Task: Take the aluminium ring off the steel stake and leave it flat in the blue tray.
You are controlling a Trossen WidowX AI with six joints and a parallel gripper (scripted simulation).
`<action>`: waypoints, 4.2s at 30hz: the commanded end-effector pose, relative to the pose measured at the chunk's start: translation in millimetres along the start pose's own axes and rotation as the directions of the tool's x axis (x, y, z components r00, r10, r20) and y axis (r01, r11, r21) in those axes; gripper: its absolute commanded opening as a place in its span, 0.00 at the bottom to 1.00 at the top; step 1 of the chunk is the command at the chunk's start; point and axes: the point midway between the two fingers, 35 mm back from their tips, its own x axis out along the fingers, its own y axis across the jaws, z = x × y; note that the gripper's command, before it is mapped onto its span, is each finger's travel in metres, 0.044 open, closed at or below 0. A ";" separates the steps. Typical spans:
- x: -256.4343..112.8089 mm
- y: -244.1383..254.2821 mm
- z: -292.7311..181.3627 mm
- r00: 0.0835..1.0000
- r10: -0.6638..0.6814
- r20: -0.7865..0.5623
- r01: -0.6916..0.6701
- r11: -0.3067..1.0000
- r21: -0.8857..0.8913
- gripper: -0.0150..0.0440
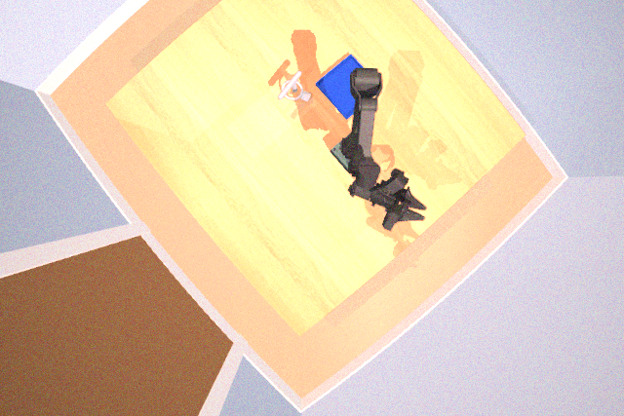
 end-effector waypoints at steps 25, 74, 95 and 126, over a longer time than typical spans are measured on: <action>-114.8 -77.9 -100.3 0.745 -0.418 -0.521 0.526 0.848 0.072 0.59; -454.1 2.1 -84.7 -0.507 -0.351 -0.787 0.853 -0.075 -0.516 0.59; -515.6 133.2 -5.7 -0.794 0.080 -0.603 0.514 -0.441 -0.735 0.59; -459.8 301.5 86.3 -0.680 0.627 -0.380 -0.181 -0.645 -0.742 0.59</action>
